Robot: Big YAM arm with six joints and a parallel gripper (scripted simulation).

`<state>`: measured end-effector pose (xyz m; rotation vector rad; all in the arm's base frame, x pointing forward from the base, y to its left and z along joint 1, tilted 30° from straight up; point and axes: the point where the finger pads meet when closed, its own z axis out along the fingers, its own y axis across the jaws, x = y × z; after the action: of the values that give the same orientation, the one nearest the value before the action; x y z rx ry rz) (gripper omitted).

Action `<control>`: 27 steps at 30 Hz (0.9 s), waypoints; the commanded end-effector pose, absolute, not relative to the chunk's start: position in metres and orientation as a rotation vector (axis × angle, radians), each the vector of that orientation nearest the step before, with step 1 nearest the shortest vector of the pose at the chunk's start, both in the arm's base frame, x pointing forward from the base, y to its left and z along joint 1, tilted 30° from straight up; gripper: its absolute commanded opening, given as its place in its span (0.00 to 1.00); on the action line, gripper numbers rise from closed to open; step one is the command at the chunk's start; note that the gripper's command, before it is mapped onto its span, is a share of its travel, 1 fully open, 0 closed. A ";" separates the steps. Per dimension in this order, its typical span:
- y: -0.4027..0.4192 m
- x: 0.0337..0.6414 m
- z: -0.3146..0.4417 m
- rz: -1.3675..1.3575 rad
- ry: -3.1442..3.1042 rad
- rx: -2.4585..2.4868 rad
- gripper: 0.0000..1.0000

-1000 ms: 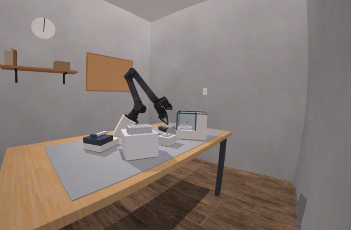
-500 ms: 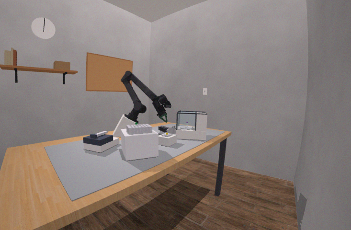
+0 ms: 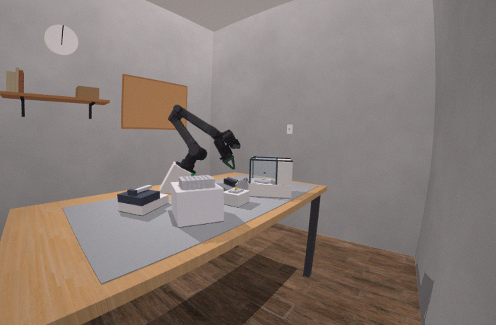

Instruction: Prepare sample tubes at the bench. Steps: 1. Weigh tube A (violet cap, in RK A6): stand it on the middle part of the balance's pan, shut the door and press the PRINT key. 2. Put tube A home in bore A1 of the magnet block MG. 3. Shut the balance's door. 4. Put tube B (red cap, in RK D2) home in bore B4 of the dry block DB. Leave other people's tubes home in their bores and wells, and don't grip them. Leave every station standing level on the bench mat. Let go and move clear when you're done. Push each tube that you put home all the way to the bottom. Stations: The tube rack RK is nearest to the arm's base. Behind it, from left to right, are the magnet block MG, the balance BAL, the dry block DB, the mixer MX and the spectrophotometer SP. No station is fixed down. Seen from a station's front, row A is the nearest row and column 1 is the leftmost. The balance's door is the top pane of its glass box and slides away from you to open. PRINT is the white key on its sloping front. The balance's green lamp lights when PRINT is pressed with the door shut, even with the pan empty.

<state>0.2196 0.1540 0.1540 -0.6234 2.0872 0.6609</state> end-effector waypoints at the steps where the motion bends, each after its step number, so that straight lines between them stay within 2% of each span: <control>1: 0.149 0.220 0.175 0.647 2.060 -0.635 0.00; 10: 0.140 0.213 0.192 0.641 2.042 -0.637 0.00; 23: 0.140 0.209 0.172 0.651 2.081 -0.643 0.00; 24: 0.137 0.206 0.161 0.661 2.099 -0.609 0.30; 27: 0.137 0.211 0.198 0.640 2.034 -0.630 0.30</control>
<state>0.2073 0.1403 0.1620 -0.6284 2.0900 0.6593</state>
